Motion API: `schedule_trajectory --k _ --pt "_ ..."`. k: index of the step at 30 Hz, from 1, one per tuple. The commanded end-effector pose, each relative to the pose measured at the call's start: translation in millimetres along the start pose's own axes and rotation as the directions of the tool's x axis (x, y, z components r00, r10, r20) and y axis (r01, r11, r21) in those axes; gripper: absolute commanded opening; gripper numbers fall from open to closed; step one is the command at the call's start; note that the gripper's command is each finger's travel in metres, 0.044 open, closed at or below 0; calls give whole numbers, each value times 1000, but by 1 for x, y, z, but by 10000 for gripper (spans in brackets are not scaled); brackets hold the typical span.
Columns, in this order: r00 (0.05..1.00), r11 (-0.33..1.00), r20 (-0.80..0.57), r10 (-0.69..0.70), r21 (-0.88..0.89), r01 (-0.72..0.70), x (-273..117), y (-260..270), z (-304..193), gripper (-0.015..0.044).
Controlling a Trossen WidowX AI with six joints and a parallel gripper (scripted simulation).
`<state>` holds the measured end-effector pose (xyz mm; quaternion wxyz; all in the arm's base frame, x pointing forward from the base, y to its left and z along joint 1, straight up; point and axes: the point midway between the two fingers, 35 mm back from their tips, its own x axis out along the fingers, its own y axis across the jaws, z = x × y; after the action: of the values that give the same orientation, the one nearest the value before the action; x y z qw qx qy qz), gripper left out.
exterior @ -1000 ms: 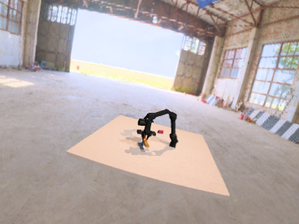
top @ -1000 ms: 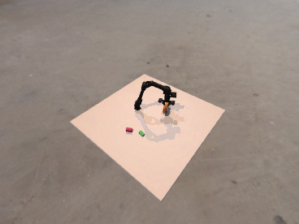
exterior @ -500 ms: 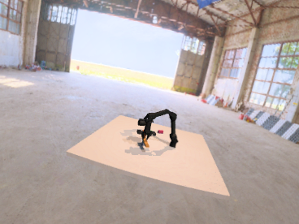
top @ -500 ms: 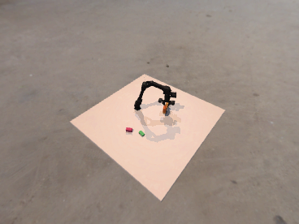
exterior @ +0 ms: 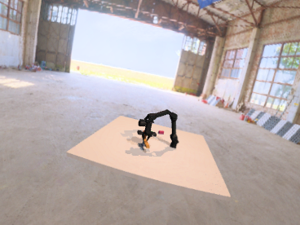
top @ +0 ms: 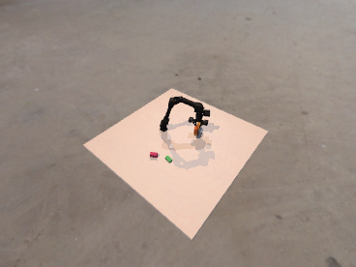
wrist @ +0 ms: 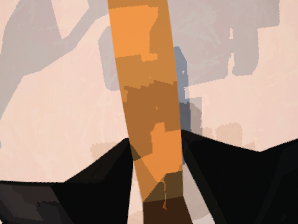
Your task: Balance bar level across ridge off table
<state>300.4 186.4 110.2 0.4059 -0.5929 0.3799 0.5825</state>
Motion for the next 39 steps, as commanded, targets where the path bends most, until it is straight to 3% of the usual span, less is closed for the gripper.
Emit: schedule_trajectory --k 1,39 --pt "1000 1000 0 1 0 -1 0 0 0 167" --pt "1000 1000 0 1 0 -1 0 0 0 185"
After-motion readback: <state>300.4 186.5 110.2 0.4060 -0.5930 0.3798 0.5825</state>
